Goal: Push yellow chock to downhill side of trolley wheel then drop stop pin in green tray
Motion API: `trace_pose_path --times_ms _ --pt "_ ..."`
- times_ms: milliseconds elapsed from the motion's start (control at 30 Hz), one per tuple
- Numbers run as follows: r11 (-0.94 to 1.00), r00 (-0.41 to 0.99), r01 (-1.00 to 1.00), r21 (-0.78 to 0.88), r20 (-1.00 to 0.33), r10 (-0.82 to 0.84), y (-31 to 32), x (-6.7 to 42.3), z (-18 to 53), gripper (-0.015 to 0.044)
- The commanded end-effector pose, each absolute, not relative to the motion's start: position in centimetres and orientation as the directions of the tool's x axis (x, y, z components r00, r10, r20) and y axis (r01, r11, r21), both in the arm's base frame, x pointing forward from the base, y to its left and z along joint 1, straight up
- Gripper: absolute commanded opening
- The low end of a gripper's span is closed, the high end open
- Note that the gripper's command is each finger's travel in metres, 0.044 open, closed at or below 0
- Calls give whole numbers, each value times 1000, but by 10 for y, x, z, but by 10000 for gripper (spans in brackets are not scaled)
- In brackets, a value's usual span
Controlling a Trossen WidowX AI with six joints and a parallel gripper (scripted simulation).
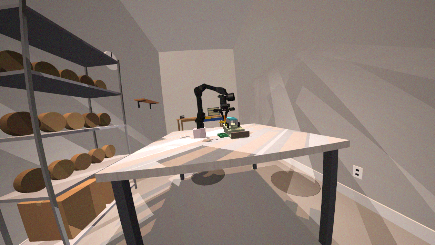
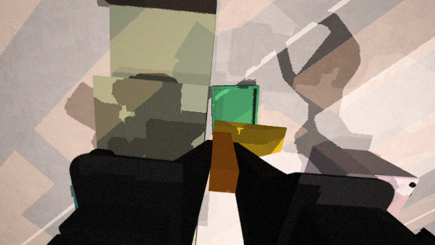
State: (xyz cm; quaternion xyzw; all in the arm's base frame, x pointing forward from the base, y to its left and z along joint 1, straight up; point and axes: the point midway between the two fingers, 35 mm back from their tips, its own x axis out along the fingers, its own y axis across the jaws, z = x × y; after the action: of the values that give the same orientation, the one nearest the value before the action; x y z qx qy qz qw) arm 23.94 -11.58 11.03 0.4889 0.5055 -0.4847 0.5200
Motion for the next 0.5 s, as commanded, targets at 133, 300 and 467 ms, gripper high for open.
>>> trace_pose_path --times_ms 133,300,467 --pt "51 25 998 24 -1000 -11 -141 249 110 0" --pt "-90 19 996 19 -1000 -1 -142 249 110 0" --pt "-262 14 965 11 -1000 11 -142 249 110 0"
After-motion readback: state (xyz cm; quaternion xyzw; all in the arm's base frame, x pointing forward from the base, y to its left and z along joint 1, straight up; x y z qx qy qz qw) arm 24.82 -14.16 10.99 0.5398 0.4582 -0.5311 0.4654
